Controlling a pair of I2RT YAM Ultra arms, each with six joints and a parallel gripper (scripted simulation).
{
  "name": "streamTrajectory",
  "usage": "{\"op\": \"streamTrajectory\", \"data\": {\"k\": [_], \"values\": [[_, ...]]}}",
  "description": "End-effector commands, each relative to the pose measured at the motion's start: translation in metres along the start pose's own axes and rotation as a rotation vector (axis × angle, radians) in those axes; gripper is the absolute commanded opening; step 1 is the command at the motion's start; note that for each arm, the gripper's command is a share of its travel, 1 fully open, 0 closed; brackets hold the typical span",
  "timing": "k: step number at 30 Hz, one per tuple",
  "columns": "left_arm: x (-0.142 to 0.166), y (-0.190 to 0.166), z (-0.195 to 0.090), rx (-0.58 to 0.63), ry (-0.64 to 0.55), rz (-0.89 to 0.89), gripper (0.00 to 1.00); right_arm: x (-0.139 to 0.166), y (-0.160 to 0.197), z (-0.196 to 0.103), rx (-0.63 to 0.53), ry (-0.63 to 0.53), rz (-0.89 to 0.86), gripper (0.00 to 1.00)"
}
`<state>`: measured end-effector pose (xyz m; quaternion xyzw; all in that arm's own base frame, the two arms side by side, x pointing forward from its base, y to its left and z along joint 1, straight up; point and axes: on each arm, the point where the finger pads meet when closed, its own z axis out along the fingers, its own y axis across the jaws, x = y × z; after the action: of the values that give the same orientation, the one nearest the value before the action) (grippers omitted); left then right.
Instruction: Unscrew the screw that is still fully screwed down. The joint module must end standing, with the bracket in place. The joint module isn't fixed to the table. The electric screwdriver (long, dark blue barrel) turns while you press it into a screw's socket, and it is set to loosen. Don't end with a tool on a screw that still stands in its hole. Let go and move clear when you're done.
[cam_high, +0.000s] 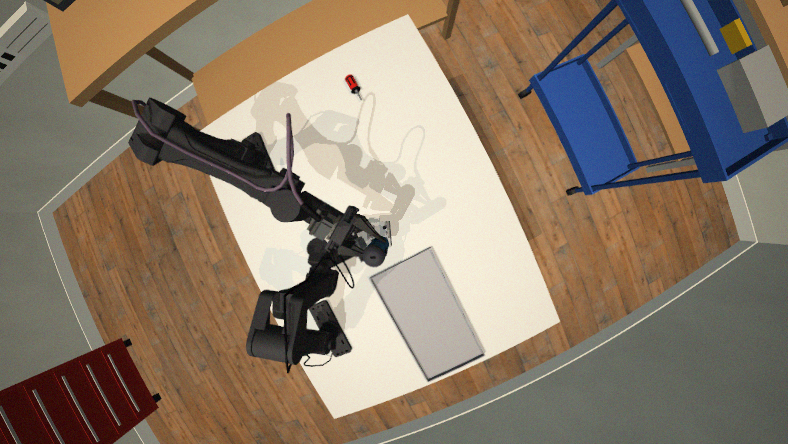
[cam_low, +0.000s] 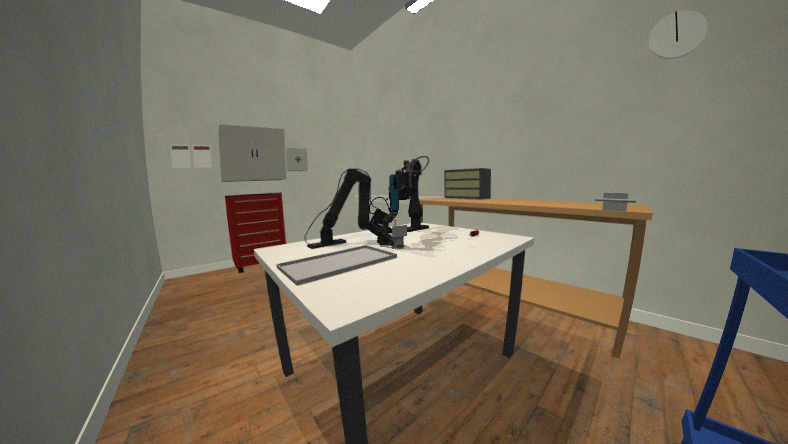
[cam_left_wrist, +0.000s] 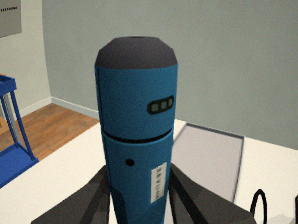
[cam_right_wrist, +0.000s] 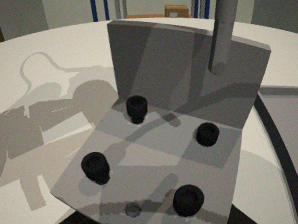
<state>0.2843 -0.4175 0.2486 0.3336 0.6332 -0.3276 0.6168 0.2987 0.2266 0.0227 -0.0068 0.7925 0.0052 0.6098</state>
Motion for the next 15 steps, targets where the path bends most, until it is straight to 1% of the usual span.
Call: {"op": "streamTrajectory", "data": {"k": [1,3,4,7,11,13,15], "values": [[-0.037,-0.003,-0.003,0.000,-0.142,-0.005,0.42,-0.005,0.002,0.000,-0.003,-0.013,0.019,0.59],[-0.056,-0.003,-0.005,0.000,-0.182,-0.006,0.42,-0.005,0.002,0.000,-0.003,-0.013,0.019,0.59],[-0.057,-0.003,-0.005,0.000,-0.185,-0.006,0.42,-0.005,0.002,0.000,-0.003,-0.013,0.019,0.59],[-0.055,-0.003,-0.004,0.000,-0.180,-0.006,0.42,-0.005,0.002,0.000,-0.003,-0.013,0.019,0.59],[-0.027,-0.003,-0.003,0.000,-0.126,-0.005,0.42,-0.005,0.002,0.000,-0.003,-0.013,0.019,0.59],[-0.040,-0.003,-0.002,0.000,-0.156,-0.005,0.42,-0.005,0.002,0.000,-0.003,-0.013,0.019,0.59],[-0.043,-0.003,-0.003,0.000,-0.165,-0.006,0.42,-0.005,0.002,0.000,-0.003,-0.013,0.019,0.59]]}}
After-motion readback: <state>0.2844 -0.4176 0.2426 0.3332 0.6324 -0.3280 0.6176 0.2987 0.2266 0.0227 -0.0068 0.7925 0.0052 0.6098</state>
